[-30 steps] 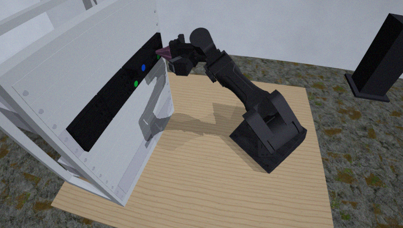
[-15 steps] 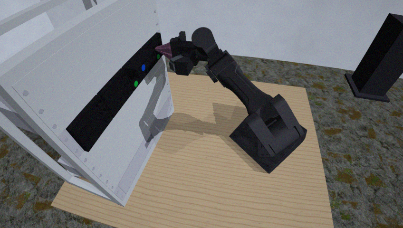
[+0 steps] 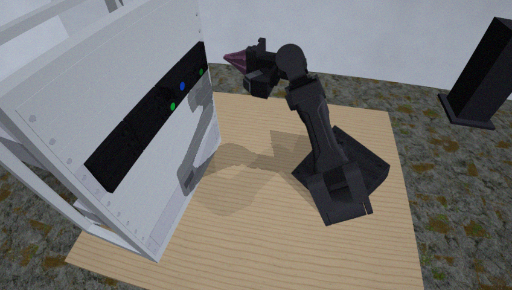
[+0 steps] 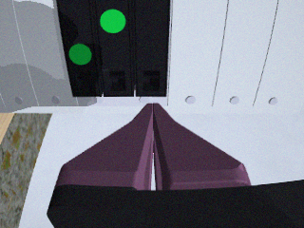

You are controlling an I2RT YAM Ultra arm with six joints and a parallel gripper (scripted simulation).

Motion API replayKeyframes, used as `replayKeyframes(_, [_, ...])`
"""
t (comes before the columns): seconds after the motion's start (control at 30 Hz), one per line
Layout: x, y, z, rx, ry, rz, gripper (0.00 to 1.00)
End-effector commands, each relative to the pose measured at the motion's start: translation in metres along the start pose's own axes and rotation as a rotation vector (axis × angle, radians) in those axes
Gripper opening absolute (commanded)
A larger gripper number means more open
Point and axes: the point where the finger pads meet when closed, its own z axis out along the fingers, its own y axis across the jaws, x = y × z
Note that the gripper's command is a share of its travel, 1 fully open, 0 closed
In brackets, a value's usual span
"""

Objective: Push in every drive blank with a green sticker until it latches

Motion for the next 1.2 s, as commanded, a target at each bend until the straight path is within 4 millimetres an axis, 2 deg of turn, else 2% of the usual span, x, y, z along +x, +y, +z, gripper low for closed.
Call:
replayKeyframes(0.0, [-0.001,0.000,-0.015,-0.010,-0.051,0.038,0.00])
replayKeyframes(0.27, [-0.001,0.000,-0.023,-0.009,-0.051,0.038,0.00])
replayKeyframes(0.37, [-0.006,-0.008,-0.022,-0.003,-0.061,0.015,0.00])
replayKeyframes(0.63, [-0.006,-0.009,-0.022,0.006,-0.056,0.015,0.00])
replayKeyframes(0.67, [-0.014,-0.011,-0.023,0.012,-0.067,-0.009,0.00])
replayKeyframes(0.8, [-0.015,-0.011,-0.023,0.012,-0.067,-0.010,0.00])
replayKeyframes(1.03, [-0.013,0.027,-0.031,0.002,-0.077,0.000,0.00])
replayKeyframes(1.17, [-0.009,0.029,-0.032,0.003,-0.067,0.006,0.00])
